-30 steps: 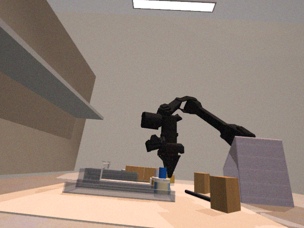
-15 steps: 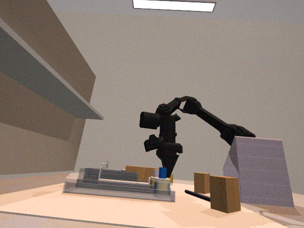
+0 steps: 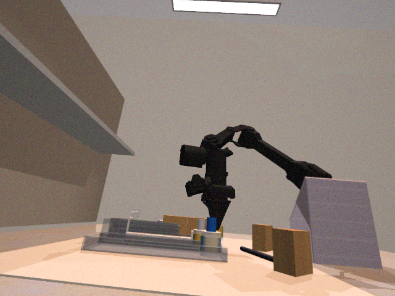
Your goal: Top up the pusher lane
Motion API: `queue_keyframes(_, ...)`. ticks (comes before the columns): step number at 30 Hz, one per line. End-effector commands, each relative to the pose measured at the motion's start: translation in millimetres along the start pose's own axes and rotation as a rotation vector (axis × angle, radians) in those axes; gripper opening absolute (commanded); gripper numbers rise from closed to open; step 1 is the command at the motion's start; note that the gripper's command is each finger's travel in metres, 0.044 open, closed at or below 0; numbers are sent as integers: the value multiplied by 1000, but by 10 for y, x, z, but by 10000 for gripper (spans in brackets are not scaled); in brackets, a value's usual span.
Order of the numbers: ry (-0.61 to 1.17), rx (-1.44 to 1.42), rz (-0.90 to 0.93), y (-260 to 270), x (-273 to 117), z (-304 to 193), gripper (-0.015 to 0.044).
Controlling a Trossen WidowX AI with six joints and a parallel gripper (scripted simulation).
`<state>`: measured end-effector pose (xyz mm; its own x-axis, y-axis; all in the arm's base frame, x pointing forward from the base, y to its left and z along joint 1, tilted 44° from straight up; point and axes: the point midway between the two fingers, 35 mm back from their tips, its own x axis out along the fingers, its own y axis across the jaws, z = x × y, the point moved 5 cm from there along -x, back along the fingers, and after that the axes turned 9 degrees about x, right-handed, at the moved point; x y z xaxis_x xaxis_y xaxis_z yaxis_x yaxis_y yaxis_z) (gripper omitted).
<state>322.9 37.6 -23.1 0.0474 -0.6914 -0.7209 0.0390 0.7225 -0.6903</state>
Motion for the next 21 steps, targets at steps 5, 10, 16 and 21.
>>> queue_keyframes(5,-34,21,5,0,-63,147,0)
queue_keyframes(10,-34,22,5,1,-68,164,0)
queue_keyframes(16,-34,22,5,2,-75,185,0)
queue_keyframes(21,-34,22,5,2,-78,197,0)
